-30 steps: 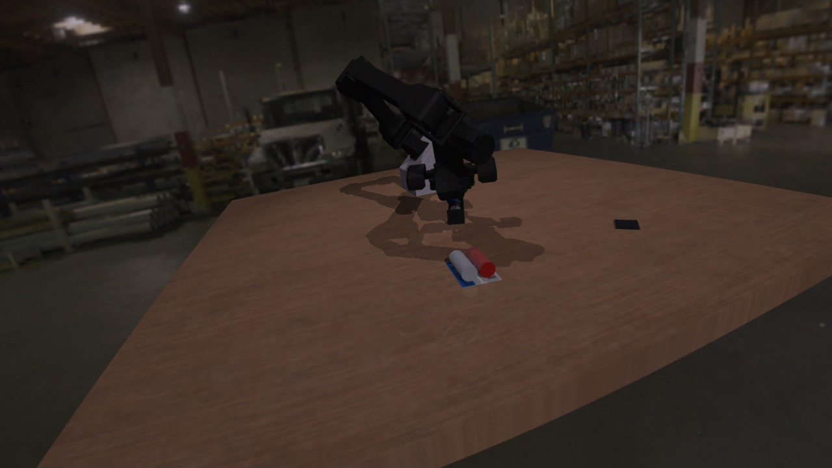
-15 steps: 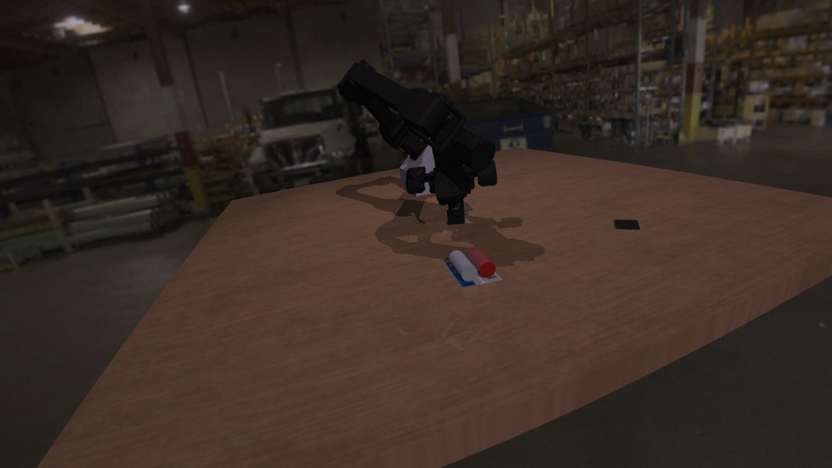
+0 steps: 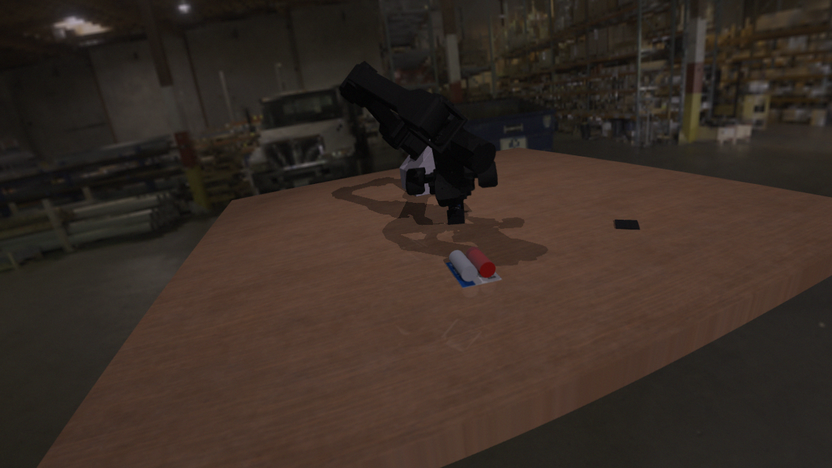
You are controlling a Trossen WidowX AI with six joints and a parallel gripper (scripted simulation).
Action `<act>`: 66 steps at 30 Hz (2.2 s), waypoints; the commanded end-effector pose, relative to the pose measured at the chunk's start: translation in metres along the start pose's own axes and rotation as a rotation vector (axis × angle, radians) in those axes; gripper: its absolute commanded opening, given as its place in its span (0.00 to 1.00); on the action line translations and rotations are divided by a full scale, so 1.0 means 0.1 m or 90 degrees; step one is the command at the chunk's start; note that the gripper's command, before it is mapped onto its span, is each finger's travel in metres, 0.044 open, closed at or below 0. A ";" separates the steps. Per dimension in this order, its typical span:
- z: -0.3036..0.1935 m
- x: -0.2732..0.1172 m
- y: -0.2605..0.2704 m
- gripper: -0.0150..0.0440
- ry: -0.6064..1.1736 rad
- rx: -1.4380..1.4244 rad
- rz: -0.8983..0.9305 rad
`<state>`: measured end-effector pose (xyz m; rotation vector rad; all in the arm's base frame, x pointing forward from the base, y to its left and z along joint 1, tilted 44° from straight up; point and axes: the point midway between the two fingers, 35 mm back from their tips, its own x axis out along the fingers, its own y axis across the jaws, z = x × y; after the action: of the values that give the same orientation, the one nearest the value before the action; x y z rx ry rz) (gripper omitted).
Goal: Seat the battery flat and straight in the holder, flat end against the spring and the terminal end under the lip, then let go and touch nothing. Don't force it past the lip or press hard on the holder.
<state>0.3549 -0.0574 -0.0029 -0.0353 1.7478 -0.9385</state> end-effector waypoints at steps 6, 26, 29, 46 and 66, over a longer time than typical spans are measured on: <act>0.07 0.00 0.01 0.39 0.001 0.000 0.000; 0.12 -0.02 0.03 0.39 -0.016 -0.003 0.001; 0.12 -0.01 0.03 0.39 -0.024 -0.004 0.001; 0.13 0.02 0.05 0.39 -0.074 -0.009 0.004; 0.12 0.06 0.07 0.39 -0.131 -0.013 0.006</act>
<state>0.3610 -0.0603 -0.0120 -0.1262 1.5968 -0.8844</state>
